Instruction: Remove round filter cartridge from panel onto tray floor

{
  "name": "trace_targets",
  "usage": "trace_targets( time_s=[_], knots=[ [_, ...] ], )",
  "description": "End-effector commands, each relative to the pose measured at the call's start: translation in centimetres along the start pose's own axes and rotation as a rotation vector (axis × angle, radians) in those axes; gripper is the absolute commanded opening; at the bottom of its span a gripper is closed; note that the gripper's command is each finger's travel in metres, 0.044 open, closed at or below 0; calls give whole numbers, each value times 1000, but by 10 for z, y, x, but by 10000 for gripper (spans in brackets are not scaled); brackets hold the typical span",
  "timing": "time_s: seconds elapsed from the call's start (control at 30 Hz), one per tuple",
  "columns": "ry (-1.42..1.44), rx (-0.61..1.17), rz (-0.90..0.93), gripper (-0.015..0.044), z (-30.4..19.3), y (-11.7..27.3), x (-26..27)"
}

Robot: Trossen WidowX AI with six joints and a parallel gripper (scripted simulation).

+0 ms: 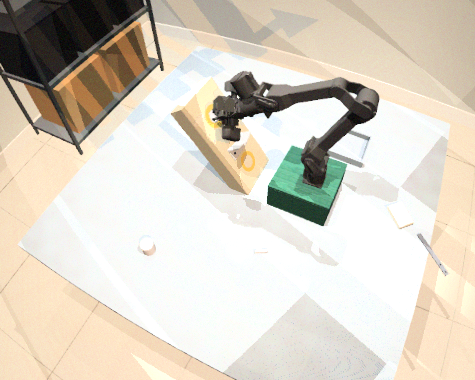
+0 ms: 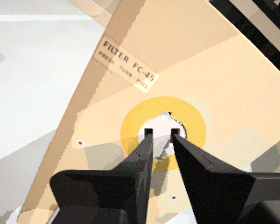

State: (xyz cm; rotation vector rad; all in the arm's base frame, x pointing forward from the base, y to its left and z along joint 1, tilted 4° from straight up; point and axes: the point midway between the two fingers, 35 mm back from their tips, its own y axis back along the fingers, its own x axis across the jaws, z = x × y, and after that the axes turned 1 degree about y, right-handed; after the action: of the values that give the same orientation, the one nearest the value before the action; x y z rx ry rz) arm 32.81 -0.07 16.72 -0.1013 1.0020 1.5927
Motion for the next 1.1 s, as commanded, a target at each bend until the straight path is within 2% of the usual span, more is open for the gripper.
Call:
trace_targets(
  time_s=[0.0, 1.07],
  knots=[
    [2, -7, -2, 92, 2, 0, -1],
    [2, -8, -2, 92, 0, -10, 0]
  ],
)
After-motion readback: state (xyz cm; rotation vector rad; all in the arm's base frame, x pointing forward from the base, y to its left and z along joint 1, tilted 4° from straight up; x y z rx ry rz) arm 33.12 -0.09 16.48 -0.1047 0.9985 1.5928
